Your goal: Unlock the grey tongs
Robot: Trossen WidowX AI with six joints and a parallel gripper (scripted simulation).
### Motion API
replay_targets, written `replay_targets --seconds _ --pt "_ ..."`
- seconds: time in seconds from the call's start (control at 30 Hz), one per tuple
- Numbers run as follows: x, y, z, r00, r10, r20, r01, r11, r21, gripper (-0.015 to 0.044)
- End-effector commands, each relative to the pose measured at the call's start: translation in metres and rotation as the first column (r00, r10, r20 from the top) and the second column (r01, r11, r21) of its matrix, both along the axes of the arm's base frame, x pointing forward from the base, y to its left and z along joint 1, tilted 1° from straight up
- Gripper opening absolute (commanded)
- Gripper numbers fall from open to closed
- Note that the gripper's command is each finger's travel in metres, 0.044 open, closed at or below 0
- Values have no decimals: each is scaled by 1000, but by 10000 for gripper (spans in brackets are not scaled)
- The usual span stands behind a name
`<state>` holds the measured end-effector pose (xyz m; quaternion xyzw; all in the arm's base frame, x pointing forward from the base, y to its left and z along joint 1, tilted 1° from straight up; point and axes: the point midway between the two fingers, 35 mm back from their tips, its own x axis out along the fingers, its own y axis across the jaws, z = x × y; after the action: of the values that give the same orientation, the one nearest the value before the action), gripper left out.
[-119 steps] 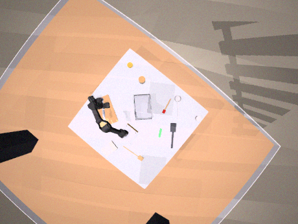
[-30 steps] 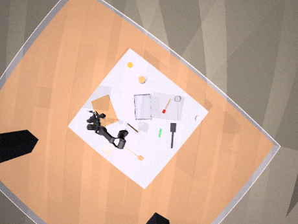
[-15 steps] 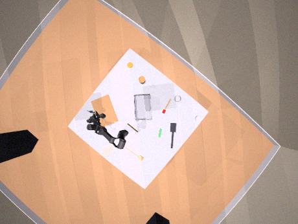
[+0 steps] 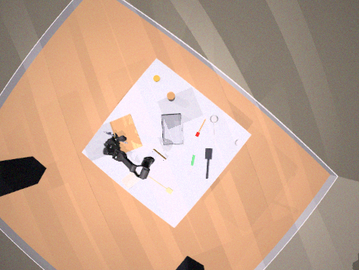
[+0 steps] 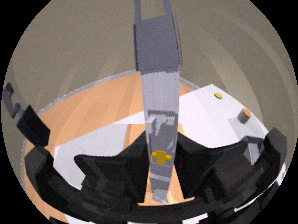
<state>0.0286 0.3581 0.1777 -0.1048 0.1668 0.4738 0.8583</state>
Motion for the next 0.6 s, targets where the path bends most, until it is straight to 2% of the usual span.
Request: replay_targets --seconds 0.0,0.57 --pt "0 8 -2 1000 12 -20 -13 999 -44 -150" --pt "6 31 -32 990 26 -140 -69 947 -315 -150"
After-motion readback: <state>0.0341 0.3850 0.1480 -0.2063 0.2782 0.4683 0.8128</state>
